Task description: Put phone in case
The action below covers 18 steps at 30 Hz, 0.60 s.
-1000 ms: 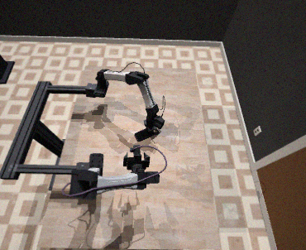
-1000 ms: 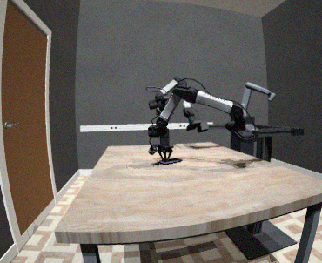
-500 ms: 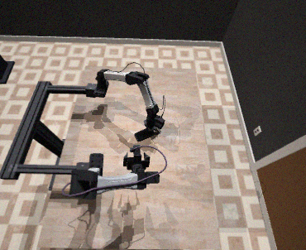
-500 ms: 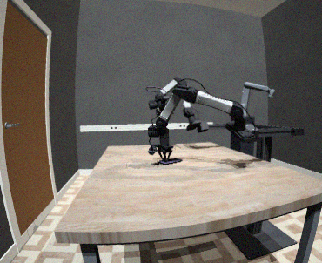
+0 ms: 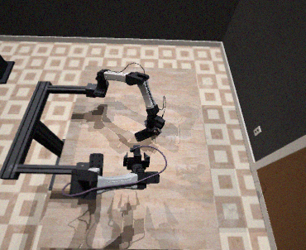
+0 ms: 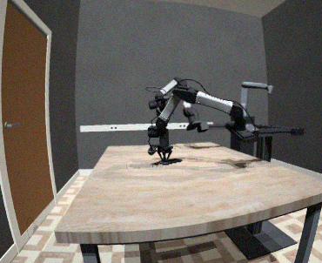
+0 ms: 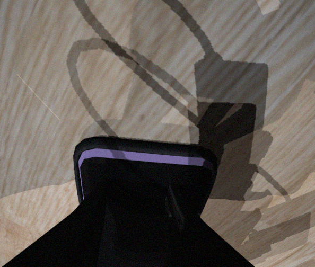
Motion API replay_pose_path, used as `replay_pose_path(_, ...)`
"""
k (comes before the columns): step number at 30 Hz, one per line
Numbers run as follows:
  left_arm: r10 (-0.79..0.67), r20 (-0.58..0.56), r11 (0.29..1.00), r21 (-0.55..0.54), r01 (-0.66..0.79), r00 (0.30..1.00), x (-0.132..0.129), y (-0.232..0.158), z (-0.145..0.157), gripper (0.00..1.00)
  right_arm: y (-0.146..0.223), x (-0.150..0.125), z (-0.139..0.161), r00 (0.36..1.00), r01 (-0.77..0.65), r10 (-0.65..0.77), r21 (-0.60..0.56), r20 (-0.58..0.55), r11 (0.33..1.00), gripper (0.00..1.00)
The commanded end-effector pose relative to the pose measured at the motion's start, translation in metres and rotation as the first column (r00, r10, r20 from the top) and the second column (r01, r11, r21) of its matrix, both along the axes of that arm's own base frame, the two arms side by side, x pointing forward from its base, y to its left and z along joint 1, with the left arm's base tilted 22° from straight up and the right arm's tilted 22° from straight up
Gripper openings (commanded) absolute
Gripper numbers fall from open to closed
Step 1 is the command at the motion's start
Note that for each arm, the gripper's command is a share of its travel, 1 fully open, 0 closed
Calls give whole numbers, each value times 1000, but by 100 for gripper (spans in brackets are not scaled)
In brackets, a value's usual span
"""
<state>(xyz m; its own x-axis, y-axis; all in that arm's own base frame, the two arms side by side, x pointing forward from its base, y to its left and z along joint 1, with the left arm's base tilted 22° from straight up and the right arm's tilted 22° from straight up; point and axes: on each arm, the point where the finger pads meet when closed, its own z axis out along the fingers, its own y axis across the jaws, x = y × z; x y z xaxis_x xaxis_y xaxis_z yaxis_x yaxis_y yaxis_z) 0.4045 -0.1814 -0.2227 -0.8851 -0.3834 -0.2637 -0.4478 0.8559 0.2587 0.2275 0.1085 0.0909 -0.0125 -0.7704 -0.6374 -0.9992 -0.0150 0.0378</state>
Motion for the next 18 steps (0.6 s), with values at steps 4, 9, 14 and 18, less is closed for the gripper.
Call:
replay_pose_path(4,15,19,1000,-6,-15,1000,9,11,-27,35,3,0,3,1000,-6,6,5,7,1000,100)
replay_pose_path(9,15,19,1000,-8,-15,1000,10,12,-31,35,3,0,3,1000,-6,6,5,7,1000,100)
replay_pose_path(14,15,10,1000,-3,-15,1000,8,15,-37,35,3,0,3,1000,-6,6,5,7,1000,100)
replay_pose_path(18,6,29,1000,-15,-6,1000,12,5,-26,35,3,0,3,1000,-6,6,5,7,1000,100)
